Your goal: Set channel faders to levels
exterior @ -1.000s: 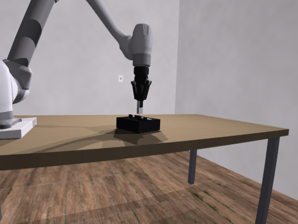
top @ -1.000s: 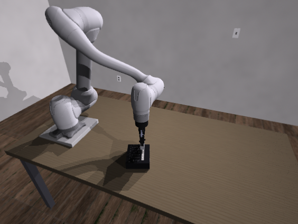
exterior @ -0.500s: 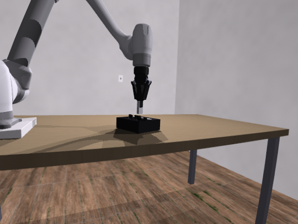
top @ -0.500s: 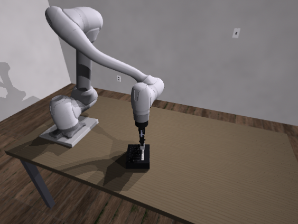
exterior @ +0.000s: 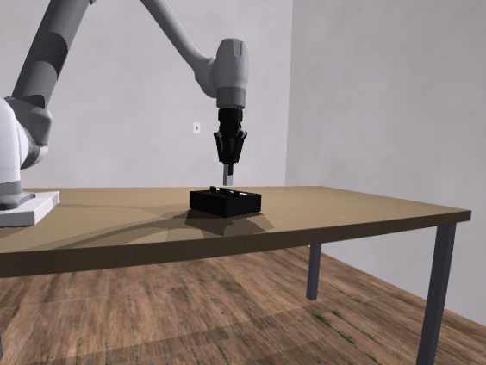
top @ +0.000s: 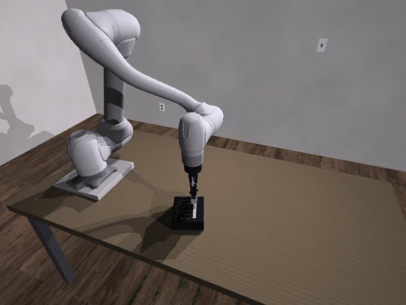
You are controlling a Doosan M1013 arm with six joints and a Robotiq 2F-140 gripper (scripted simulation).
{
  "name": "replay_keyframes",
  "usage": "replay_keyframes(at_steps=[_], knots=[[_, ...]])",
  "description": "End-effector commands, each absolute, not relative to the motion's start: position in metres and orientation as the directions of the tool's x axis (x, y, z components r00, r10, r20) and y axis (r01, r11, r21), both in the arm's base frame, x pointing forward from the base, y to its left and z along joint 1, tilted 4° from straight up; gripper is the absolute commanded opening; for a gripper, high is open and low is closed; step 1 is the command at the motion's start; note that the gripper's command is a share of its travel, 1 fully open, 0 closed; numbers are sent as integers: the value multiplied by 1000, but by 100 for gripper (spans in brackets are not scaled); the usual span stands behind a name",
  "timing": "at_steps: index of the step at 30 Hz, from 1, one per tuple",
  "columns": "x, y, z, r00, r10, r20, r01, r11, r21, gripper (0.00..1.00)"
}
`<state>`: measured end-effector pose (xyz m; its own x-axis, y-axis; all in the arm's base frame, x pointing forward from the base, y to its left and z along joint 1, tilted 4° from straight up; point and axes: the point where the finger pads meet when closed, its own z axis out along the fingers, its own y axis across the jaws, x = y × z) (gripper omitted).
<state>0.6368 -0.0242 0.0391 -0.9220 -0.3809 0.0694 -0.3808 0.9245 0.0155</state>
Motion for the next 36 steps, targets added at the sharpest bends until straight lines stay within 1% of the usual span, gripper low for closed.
replay_keyframes(at_steps=[1,36], knots=[[637,-24,39,-922,-381,69,-381,925,16,0],[636,-24,28,-922,-381,69,-381,925,16,0]])
